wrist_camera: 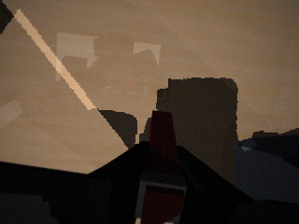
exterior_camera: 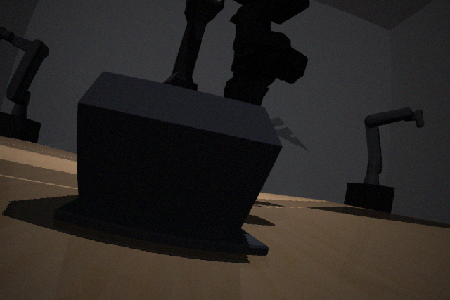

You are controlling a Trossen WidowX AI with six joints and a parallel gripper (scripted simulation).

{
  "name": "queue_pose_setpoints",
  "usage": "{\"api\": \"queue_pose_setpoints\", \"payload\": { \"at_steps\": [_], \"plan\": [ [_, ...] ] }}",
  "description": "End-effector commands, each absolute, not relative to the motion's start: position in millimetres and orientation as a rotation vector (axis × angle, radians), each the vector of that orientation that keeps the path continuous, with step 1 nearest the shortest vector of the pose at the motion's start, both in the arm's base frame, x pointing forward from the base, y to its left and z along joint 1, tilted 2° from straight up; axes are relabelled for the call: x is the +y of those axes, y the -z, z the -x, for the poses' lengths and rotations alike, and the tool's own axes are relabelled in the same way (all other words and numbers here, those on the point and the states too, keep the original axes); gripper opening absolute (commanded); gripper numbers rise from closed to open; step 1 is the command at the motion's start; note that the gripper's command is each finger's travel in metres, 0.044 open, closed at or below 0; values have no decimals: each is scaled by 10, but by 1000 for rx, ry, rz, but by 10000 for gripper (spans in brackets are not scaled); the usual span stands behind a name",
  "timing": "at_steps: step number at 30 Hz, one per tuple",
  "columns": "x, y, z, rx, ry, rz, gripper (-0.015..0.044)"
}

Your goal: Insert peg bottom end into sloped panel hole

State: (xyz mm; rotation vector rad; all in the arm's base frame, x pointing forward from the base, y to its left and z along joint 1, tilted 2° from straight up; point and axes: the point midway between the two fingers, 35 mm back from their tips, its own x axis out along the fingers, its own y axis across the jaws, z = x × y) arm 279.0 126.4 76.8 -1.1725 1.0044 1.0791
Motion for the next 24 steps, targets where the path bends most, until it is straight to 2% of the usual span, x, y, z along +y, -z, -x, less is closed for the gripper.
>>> {"api": "queue_pose_setpoints", "payload": {
  "at_steps": [1,24],
  "plan": [
    [1226,-761,-2805,1003,-1036,1129,0],
    [1057,-742,-2892,981,-828,937,0]
  ]
}}
